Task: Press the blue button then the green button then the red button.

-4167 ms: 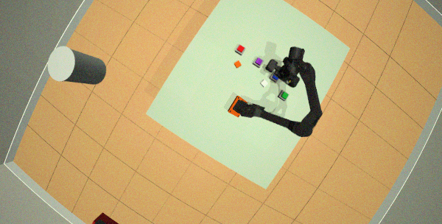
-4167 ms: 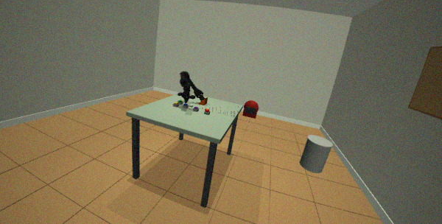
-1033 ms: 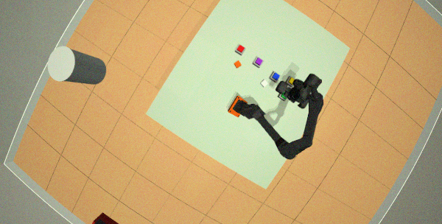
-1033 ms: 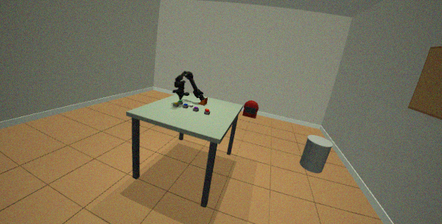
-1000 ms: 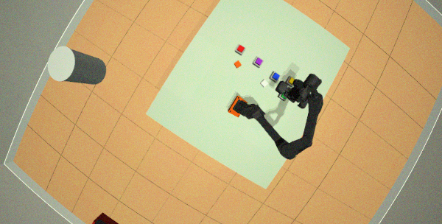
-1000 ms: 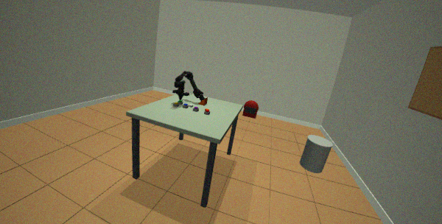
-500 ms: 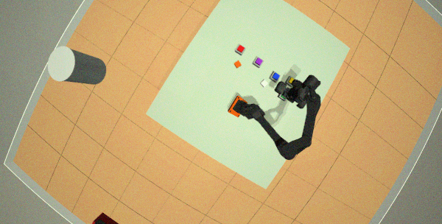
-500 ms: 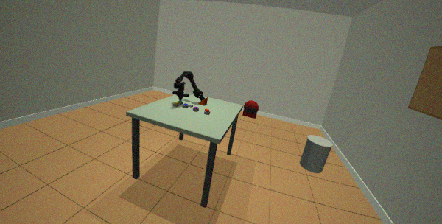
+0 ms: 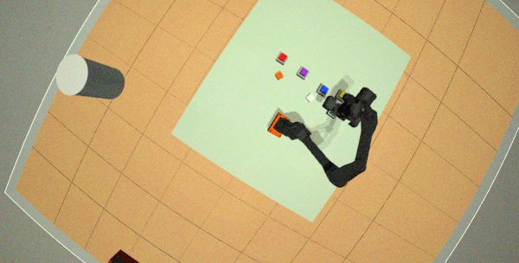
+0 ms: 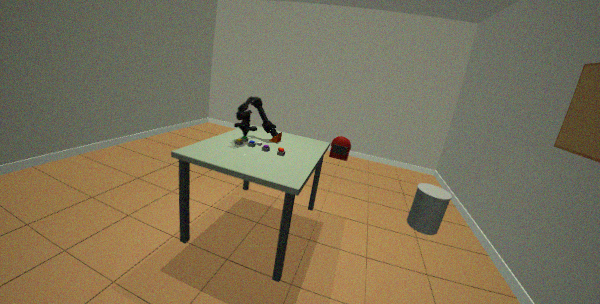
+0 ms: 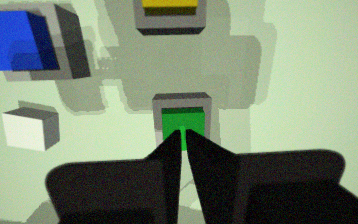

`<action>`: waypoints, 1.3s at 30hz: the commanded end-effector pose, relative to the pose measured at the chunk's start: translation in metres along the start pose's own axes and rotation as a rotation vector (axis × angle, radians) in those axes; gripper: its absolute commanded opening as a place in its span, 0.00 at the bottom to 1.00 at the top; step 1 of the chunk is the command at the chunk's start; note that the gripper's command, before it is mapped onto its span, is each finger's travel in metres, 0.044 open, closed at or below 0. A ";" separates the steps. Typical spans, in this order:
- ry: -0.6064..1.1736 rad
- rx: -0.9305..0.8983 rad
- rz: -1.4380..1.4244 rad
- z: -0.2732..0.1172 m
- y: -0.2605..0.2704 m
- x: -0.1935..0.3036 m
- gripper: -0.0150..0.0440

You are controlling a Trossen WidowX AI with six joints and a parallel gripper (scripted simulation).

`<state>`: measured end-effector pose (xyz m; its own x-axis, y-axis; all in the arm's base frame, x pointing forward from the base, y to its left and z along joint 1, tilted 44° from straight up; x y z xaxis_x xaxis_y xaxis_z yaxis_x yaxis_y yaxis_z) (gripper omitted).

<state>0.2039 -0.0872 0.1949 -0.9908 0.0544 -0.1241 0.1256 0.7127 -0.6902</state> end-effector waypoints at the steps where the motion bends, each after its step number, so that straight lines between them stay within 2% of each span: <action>1: -0.006 -0.002 0.002 -0.024 0.000 -0.001 0.29; 6: -0.009 -0.003 0.000 -0.028 0.000 -0.001 0.29; 12: -0.087 -0.040 -0.046 -0.084 -0.002 0.005 0.29; 19: -0.089 -0.048 -0.048 -0.088 0.004 -0.001 0.29; 29: -0.059 -0.114 -0.046 -0.111 0.134 -0.065 0.29; 39: -0.019 -0.081 -0.022 -0.112 0.278 -0.069 0.29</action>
<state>0.3006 0.1481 0.1319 -0.9922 0.0055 -0.1243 0.0824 0.7773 -0.6237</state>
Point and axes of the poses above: the point midway between the two fingers, 35 mm back from their tips, its own z axis out along the fingers, its own y axis across the jaws, x = y × z, the point moved 4 cm from there along -z, back along the fingers, and after that the axes turned 8 degrees about z, right-handed, at the moved point
